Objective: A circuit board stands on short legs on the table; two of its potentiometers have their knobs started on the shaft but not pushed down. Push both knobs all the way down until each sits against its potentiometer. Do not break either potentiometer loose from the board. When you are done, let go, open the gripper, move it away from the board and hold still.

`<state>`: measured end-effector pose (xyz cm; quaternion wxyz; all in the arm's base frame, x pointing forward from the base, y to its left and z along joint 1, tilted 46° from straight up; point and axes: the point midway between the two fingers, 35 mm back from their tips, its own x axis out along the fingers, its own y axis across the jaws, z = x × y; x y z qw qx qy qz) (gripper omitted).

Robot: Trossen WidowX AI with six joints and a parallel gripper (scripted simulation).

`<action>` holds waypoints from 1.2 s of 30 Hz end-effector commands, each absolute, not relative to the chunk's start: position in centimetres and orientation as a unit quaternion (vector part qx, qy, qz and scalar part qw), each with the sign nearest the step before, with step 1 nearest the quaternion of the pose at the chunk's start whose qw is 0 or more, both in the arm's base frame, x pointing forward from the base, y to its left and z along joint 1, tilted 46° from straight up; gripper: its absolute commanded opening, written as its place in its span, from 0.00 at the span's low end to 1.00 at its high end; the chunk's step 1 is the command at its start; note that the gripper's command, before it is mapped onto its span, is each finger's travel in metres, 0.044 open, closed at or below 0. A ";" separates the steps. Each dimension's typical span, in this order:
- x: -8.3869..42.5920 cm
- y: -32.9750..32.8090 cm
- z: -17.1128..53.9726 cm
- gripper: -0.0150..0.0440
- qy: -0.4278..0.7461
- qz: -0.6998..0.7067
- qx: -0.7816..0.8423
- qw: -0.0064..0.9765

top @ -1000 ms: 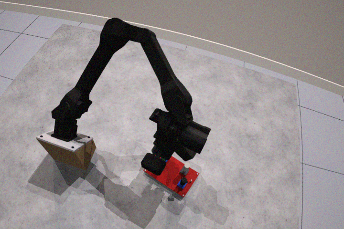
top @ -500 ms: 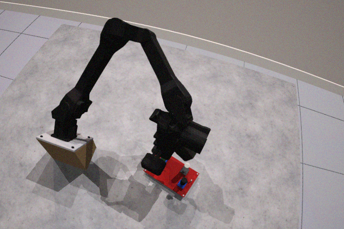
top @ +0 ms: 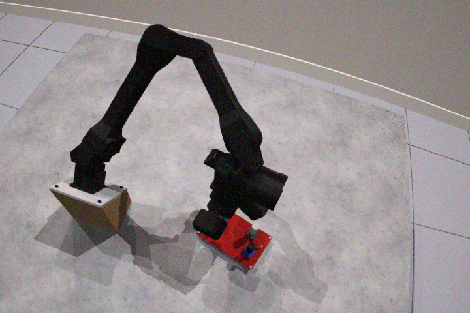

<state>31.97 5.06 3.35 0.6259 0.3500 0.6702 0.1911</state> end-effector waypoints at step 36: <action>32.6 1.7 3.6 0.34 0.658 0.203 0.317 0.652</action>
